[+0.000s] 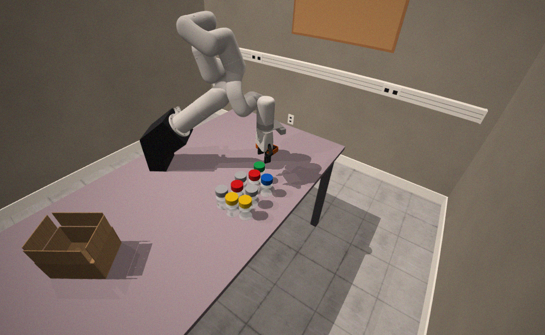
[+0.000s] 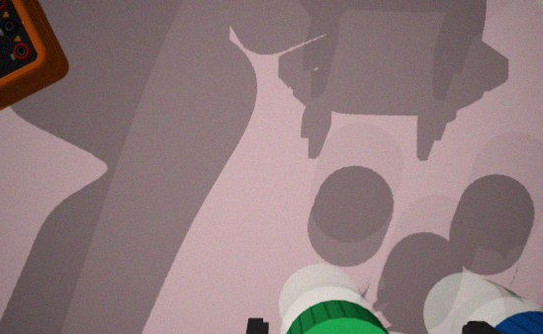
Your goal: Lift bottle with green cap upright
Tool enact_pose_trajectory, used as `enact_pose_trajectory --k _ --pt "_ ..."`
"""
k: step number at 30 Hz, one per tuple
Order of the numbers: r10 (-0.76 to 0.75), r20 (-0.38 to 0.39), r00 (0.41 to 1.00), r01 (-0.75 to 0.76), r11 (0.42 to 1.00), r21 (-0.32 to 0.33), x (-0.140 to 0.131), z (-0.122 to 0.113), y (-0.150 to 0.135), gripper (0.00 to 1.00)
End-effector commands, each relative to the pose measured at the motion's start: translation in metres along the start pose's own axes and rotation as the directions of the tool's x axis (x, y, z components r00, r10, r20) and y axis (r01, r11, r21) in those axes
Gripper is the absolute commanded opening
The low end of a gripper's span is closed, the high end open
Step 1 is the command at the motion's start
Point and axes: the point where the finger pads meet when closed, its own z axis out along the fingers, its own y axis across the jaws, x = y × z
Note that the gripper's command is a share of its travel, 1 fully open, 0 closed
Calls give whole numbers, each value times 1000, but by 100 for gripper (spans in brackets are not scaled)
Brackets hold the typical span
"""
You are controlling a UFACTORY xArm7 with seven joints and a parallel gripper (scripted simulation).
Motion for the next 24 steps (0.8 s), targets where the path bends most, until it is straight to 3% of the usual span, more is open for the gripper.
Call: enact_pose_trajectory --k 1,11,24 --pt "-1 -3 1000 1 1000 -2 1 2 0 79" --pt "0 -2 1000 0 1000 -2 1 7 1 79" --pt "0 -2 1000 0 1000 -2 1 37 1 79"
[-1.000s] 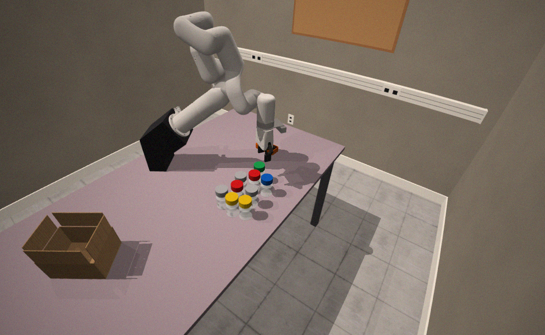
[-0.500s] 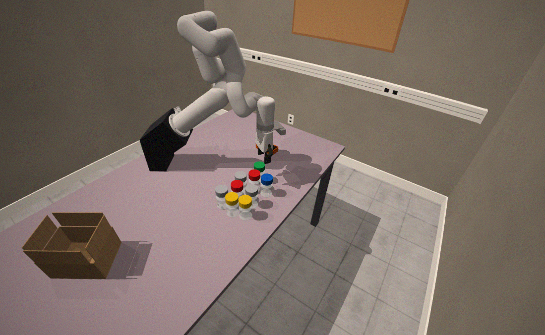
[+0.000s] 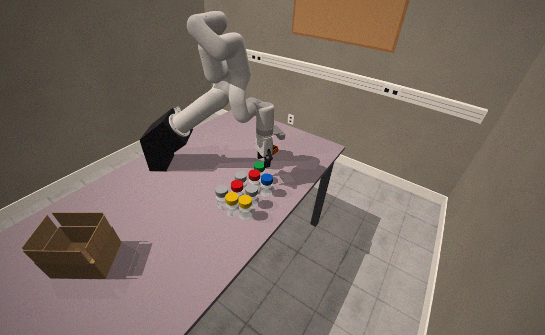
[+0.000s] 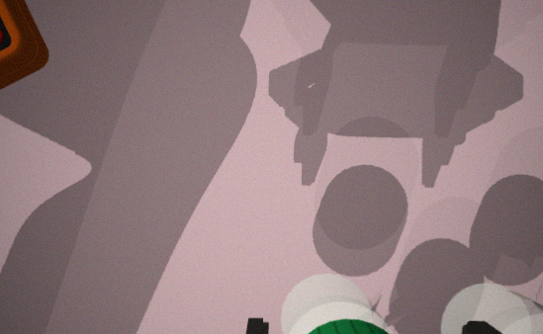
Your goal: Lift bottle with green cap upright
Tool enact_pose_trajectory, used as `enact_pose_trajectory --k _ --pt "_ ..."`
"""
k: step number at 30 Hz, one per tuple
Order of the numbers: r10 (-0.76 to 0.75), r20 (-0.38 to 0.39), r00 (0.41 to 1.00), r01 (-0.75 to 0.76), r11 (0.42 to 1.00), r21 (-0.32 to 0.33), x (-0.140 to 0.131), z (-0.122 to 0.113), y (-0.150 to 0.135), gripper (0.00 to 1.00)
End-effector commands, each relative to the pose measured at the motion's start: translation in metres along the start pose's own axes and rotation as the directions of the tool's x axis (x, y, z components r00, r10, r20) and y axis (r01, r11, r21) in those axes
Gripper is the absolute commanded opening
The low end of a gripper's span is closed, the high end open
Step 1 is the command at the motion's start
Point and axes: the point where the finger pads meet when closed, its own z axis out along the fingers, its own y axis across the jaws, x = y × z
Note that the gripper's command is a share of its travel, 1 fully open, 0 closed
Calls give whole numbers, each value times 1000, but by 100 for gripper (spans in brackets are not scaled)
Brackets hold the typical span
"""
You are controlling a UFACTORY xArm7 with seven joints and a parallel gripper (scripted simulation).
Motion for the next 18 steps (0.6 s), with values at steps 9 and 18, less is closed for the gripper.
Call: enact_pose_trajectory --k 9,18 --pt "0 -3 1000 0 1000 -2 1 34 2 79" --pt "0 -3 1000 0 1000 -1 1 56 2 79"
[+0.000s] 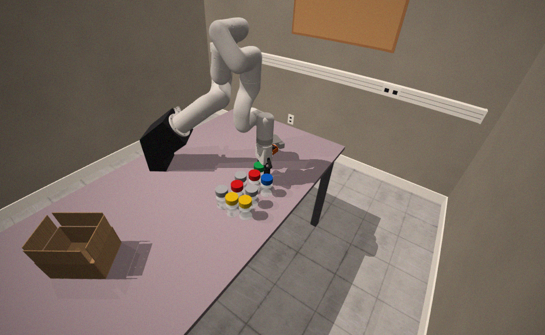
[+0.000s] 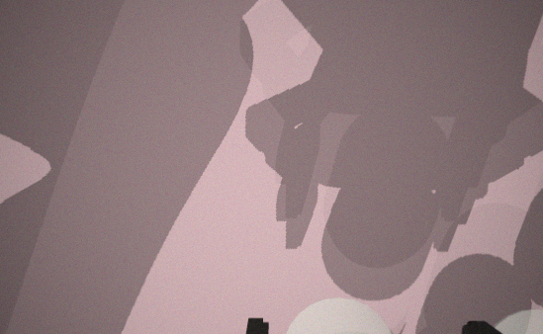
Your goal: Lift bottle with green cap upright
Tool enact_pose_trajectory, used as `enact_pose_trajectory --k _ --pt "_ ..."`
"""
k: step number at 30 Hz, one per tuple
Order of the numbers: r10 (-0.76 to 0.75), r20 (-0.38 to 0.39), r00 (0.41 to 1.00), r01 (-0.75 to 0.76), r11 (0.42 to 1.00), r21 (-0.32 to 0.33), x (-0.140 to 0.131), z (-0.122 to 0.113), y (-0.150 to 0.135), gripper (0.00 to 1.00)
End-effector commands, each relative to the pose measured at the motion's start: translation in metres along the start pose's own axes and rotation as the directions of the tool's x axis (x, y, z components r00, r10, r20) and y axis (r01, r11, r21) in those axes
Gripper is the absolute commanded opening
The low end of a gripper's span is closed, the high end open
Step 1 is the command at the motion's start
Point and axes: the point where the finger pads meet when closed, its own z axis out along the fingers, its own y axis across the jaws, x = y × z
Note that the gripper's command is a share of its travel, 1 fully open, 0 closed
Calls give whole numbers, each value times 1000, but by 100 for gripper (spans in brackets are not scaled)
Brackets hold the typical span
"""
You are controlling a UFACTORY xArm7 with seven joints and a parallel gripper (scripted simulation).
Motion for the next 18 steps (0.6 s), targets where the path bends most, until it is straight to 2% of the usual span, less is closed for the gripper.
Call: enact_pose_trajectory --k 1,18 --pt "1 -5 1000 -1 1000 -2 1 9 1 79" --pt "1 -5 1000 -1 1000 -2 0 16 1 79"
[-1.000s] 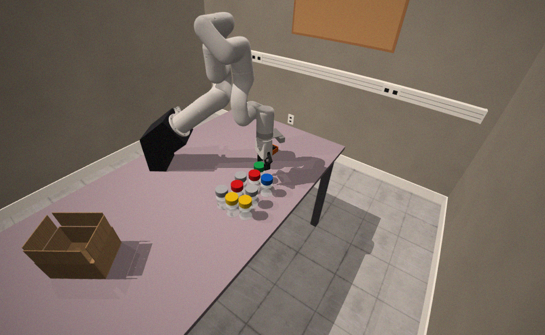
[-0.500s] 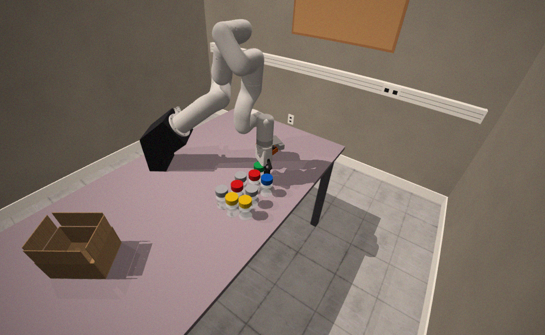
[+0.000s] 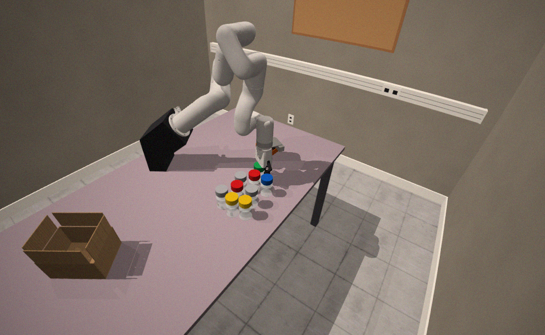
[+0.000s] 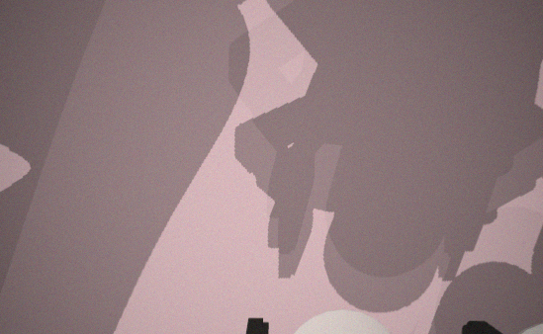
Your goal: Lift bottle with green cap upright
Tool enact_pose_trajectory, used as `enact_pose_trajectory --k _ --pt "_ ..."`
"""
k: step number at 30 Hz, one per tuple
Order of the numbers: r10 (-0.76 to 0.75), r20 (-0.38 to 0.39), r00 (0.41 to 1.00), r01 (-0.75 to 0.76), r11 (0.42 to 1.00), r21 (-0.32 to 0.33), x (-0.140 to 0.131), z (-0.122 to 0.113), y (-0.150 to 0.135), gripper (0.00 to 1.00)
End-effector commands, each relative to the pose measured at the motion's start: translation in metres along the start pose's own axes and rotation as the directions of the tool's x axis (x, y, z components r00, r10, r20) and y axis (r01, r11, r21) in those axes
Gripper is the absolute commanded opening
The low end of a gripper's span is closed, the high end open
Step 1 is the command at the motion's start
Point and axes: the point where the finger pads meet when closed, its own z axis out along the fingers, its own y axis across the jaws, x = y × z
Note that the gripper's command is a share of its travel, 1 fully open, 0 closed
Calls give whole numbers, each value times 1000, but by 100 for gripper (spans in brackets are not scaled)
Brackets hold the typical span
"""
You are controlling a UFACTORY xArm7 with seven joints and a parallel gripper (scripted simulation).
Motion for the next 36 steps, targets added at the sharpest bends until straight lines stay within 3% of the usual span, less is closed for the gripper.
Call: enact_pose_trajectory --k 1,36 --pt "0 -1 1000 0 1000 -1 0 0 0 79" --pt "0 -2 1000 0 1000 -1 -22 1 0 79"
